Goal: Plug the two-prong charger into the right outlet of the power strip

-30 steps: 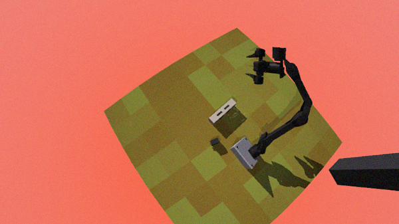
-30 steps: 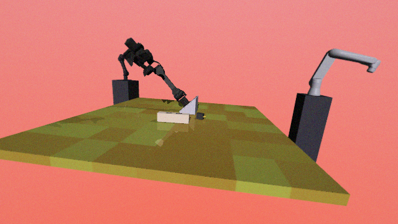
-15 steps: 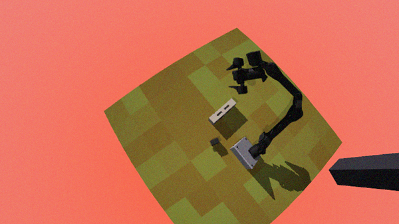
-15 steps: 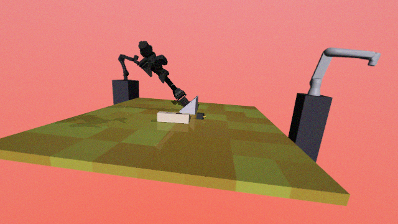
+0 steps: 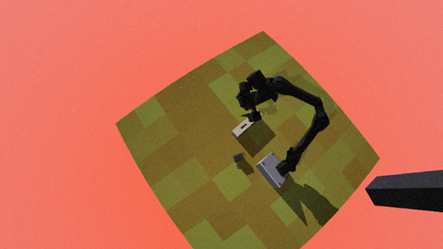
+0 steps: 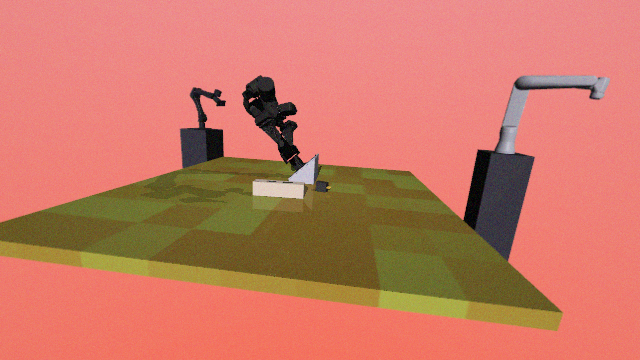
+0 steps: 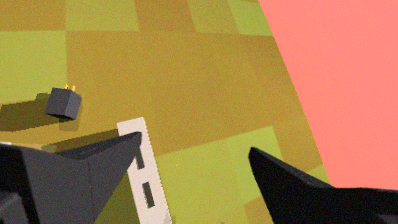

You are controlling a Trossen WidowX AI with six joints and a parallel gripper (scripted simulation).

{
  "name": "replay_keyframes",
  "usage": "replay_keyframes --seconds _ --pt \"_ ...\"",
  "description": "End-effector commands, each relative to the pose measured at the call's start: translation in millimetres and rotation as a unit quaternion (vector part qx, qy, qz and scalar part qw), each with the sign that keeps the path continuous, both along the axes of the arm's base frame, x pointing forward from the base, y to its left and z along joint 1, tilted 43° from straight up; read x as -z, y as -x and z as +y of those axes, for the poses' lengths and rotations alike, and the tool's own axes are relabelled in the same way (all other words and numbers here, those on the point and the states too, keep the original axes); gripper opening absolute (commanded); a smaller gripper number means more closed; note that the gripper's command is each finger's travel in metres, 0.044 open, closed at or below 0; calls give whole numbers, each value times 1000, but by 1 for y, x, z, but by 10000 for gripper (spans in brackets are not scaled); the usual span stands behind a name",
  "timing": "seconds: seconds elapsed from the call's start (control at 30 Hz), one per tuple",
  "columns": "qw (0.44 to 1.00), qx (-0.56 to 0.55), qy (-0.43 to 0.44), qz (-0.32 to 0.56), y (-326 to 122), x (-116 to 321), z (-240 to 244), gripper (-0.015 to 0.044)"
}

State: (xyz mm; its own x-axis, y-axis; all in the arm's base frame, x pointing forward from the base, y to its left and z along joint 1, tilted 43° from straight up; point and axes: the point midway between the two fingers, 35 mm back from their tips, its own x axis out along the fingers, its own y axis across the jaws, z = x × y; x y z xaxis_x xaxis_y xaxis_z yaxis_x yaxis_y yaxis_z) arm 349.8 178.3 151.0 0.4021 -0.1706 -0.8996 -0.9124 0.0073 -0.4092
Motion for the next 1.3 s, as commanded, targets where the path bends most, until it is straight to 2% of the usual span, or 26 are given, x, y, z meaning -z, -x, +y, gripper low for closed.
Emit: replay_keyframes --seconds 0.0,0.73,1.27 --pt "999 14 20 28 12 28 7 440" --pt "975 86 166 118 107 153 15 440" --pt "946 118 281 112 166 201 -11 440"
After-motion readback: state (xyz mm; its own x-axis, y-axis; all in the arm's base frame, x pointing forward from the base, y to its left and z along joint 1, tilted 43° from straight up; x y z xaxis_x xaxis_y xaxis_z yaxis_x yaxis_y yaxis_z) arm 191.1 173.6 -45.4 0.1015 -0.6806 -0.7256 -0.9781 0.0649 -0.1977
